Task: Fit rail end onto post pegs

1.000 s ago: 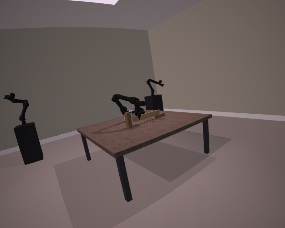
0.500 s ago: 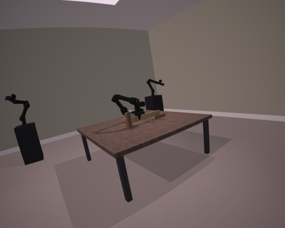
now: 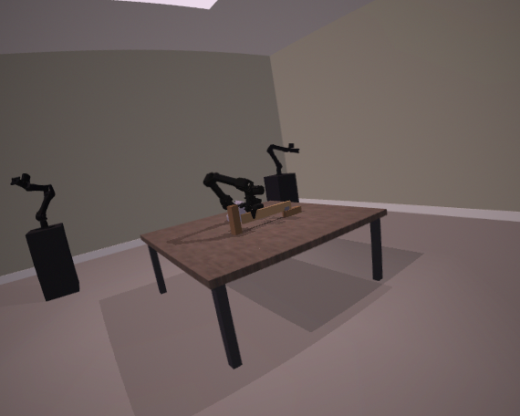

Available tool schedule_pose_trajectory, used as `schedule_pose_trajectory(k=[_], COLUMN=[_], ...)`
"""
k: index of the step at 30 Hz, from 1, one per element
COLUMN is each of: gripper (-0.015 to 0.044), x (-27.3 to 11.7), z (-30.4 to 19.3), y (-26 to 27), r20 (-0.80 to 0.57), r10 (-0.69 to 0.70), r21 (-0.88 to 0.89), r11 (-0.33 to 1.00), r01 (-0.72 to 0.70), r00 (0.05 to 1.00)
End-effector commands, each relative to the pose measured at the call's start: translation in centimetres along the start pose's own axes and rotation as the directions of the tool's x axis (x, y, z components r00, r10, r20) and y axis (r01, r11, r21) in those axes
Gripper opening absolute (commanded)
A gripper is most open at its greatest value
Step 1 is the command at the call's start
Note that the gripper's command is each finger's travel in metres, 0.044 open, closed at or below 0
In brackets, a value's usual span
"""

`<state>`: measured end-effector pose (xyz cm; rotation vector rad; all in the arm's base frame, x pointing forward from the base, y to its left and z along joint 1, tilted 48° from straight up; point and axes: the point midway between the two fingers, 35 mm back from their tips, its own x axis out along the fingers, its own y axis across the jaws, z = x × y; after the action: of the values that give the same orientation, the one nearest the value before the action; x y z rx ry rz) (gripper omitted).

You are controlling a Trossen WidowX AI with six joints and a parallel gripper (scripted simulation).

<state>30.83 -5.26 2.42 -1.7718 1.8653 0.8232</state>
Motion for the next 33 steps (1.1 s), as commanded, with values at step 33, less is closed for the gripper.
schedule_pose_trajectory(k=[33], gripper=[0.0], x=[-0.3], z=[-1.4], y=[0.0], r20=[0.0], r10=[-0.008], r21=[0.001], r11=[1.0], r01=[0.008], r00=[1.0])
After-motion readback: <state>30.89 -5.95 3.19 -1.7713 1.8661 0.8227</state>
